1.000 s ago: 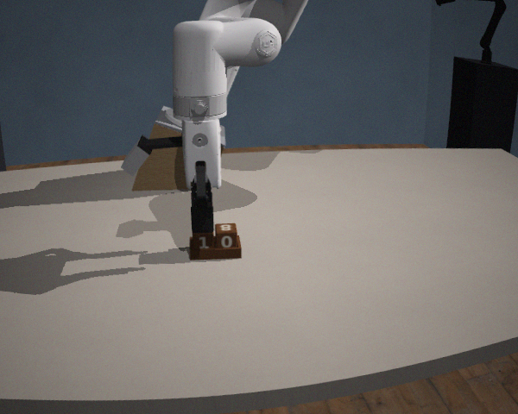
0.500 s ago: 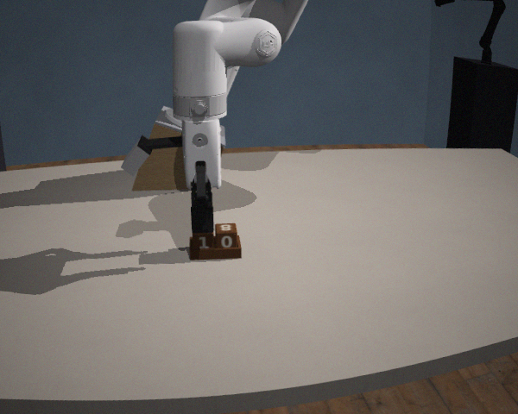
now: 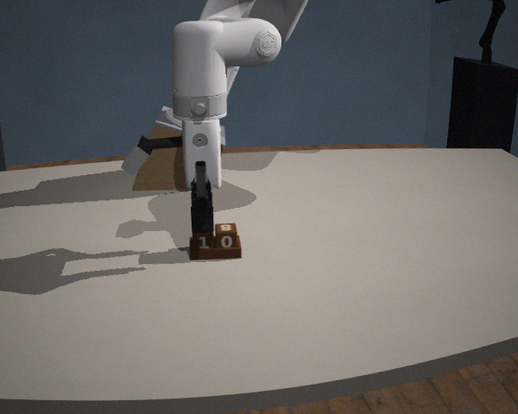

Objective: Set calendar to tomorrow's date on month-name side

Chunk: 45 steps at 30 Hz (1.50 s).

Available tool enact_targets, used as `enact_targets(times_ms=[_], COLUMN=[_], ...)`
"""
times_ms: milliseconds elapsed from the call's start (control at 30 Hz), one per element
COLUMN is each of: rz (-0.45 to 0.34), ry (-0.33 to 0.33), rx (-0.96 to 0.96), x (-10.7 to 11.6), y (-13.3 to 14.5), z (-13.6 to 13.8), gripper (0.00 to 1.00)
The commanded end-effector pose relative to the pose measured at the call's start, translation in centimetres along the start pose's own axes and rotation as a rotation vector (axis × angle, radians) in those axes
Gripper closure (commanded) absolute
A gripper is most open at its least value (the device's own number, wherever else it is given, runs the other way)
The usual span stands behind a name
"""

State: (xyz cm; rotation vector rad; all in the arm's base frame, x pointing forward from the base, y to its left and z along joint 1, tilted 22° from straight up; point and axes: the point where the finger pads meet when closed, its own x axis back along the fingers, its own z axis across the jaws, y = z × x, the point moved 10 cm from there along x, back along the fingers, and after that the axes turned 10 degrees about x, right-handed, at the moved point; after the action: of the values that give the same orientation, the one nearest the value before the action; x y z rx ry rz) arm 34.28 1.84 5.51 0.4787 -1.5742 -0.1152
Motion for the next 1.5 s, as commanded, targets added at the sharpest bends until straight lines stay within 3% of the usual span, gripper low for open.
enact_targets(times_ms=[0,767,1467], rz=[0.001,0.001,0.001], ry=[-0.003,-0.003,-0.003], rx=[0.0,0.0,0.0], x=[0.0,-2.6,-2.7], y=[0.0,0.0,0.0], z=[-0.1,-0.1,-0.1], gripper=[0.51,0.51,0.51])
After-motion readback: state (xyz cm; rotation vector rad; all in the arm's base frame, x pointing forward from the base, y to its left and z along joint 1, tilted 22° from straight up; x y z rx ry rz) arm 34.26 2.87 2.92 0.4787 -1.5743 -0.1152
